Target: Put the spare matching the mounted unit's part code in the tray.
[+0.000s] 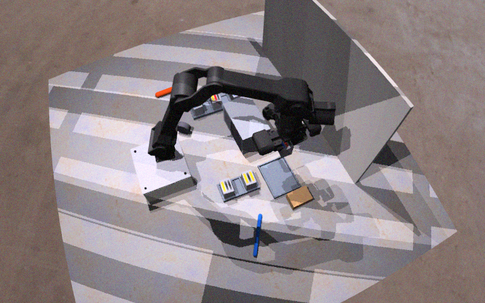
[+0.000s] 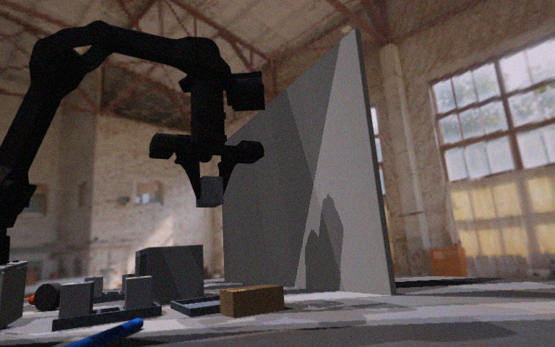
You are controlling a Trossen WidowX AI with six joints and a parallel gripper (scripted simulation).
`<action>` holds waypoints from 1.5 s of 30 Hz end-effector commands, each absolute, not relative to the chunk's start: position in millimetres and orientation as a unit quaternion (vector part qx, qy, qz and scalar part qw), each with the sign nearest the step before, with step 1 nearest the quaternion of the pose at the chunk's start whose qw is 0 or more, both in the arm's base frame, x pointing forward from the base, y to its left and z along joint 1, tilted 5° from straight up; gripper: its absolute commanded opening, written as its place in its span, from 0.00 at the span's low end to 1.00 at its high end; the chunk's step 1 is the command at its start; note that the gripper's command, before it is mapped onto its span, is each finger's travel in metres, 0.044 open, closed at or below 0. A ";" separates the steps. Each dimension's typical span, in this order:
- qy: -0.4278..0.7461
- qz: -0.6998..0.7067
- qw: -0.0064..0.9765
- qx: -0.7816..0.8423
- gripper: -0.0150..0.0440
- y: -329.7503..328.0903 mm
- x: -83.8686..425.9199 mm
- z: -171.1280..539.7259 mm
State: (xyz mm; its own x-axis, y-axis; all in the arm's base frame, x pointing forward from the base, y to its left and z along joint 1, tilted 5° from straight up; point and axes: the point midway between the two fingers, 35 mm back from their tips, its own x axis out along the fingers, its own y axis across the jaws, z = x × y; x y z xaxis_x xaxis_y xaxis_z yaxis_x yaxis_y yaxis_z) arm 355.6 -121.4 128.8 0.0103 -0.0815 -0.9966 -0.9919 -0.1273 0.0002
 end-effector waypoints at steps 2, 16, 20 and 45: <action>0.485 0.508 0.443 -0.557 0.25 -138.0 352.5 131.7; 0.485 0.508 0.443 -0.557 0.25 -140.3 354.9 120.9; 0.485 0.508 0.443 -0.557 0.25 -141.0 355.7 116.8; 0.485 0.508 0.443 -0.557 0.25 -144.8 359.7 90.7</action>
State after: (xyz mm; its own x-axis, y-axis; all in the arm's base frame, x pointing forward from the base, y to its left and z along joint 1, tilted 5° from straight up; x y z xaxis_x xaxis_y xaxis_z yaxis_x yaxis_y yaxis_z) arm 359.1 -143.6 95.1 0.0134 -0.0867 -0.9961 -0.9911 -0.1332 -0.0017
